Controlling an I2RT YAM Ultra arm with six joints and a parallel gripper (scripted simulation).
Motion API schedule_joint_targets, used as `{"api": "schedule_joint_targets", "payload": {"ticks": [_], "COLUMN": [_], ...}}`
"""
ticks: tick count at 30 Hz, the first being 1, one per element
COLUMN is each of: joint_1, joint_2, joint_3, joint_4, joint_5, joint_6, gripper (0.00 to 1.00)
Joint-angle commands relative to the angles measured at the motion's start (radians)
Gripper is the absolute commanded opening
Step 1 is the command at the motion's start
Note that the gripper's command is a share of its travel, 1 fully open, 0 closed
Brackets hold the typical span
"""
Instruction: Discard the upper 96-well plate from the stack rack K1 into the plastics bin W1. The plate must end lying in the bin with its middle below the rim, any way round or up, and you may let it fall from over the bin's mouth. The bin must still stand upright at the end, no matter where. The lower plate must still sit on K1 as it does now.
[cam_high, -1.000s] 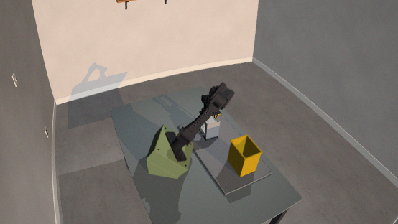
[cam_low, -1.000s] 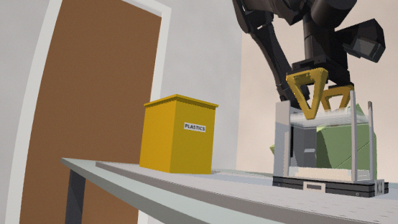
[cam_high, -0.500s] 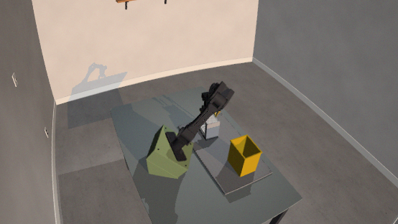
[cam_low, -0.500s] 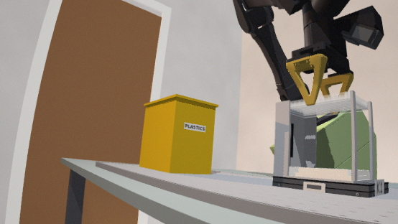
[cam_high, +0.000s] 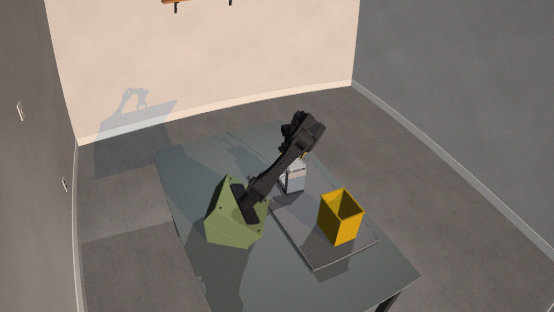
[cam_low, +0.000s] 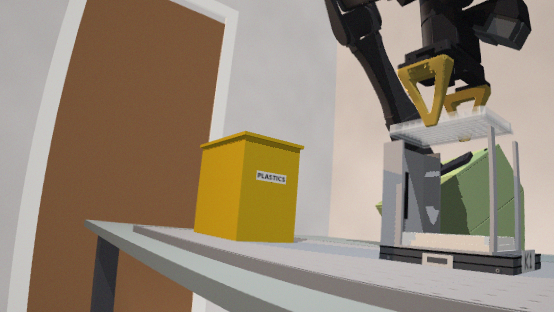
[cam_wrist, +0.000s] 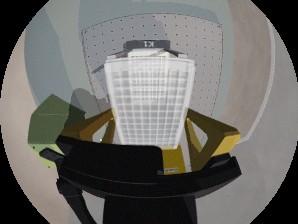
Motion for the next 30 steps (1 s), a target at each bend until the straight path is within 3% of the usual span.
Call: {"api": "schedule_joint_targets", "payload": {"ticks": [1,30], "joint_1": [0.018,0.09], "joint_2": [-0.012,-0.023], "joint_3": [0.011,0.141], "joint_4": [-0.027,-0.217], "joint_5": [0.0,0.003], "joint_6": [0.013,0.1], "gripper": [0.0,0.0]}}
